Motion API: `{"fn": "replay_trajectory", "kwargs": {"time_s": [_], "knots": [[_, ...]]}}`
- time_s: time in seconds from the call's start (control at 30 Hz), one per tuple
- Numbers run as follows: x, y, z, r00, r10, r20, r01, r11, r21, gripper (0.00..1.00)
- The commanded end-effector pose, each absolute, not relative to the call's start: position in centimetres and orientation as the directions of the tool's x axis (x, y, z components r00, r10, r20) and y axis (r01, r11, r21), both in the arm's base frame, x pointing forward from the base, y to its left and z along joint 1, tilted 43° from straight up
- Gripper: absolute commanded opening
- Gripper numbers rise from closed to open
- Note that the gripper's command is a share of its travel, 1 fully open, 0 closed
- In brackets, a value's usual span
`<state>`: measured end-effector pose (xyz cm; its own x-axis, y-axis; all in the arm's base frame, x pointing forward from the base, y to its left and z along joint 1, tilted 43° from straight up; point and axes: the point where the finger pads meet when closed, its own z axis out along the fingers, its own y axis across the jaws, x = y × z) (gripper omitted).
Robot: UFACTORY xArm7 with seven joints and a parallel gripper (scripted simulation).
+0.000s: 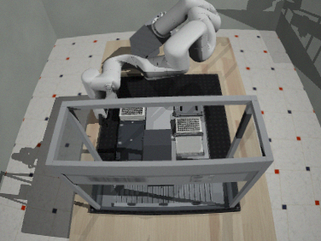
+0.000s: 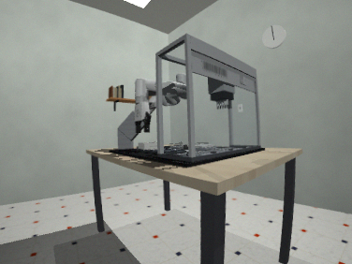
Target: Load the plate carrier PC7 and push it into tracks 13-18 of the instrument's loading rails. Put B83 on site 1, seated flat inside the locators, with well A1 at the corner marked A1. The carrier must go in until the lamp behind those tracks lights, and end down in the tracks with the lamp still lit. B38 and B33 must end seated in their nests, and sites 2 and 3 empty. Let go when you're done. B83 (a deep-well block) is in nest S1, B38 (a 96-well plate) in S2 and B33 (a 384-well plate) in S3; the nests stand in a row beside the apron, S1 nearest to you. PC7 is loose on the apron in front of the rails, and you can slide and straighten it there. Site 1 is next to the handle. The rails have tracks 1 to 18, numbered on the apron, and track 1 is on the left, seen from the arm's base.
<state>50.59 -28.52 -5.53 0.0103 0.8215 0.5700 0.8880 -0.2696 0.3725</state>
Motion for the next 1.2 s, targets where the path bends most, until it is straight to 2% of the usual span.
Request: {"fn": "replay_trajectory", "kwargs": {"time_s": [0.0,1.17], "knots": [[50.9,-28.4,-6.0,0.013,0.824,0.566,0.886,-0.271,0.375,1.0],[53.2,-25.9,-9.6,0.013,0.824,0.566,0.887,-0.271,0.375,1.0]]}}
